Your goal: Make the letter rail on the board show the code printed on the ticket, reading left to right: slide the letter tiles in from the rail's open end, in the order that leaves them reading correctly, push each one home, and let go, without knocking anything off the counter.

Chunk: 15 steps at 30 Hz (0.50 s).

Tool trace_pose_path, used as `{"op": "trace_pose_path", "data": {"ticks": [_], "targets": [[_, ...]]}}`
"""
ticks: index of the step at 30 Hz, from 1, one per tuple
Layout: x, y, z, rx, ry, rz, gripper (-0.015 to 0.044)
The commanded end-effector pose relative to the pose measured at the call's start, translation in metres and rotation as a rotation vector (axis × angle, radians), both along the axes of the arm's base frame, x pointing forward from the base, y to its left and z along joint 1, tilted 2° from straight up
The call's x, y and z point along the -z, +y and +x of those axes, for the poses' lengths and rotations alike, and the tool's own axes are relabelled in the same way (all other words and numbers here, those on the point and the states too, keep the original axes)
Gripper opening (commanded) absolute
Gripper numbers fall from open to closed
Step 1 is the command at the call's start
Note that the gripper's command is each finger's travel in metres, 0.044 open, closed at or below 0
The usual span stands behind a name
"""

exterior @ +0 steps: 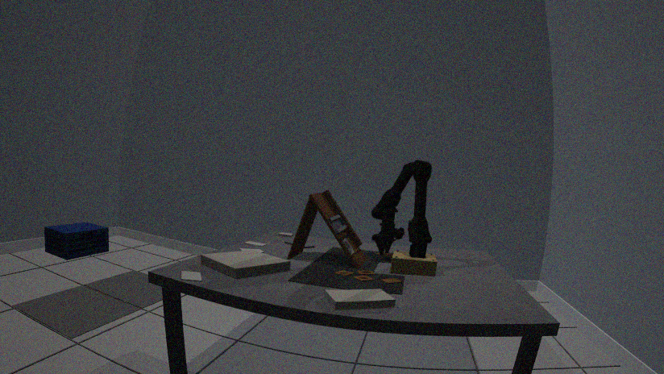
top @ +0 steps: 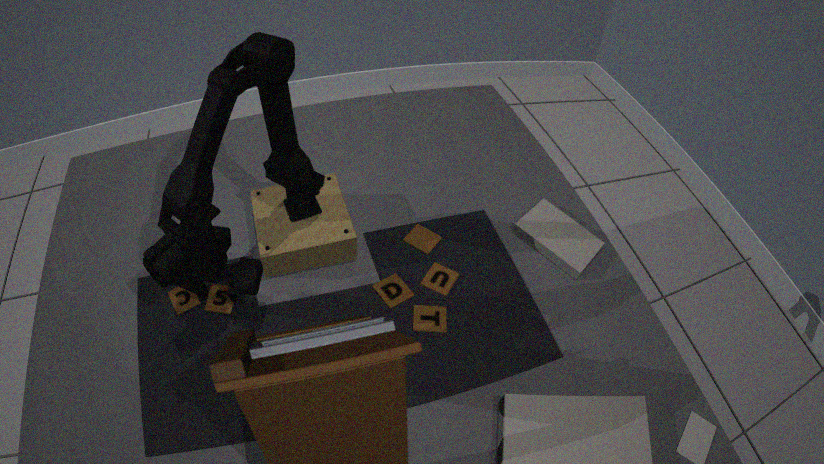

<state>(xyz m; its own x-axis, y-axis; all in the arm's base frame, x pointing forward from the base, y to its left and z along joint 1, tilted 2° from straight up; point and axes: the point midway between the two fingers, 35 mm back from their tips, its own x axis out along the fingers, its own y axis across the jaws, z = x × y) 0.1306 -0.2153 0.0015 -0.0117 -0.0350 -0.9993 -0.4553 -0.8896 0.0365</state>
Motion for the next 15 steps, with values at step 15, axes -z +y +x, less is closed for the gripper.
{"op": "trace_pose_path", "data": {"ticks": [15], "targets": [[-0.0074,-0.0009,0.0007,-0.006,-0.004,-0.003,0.0000]]}}
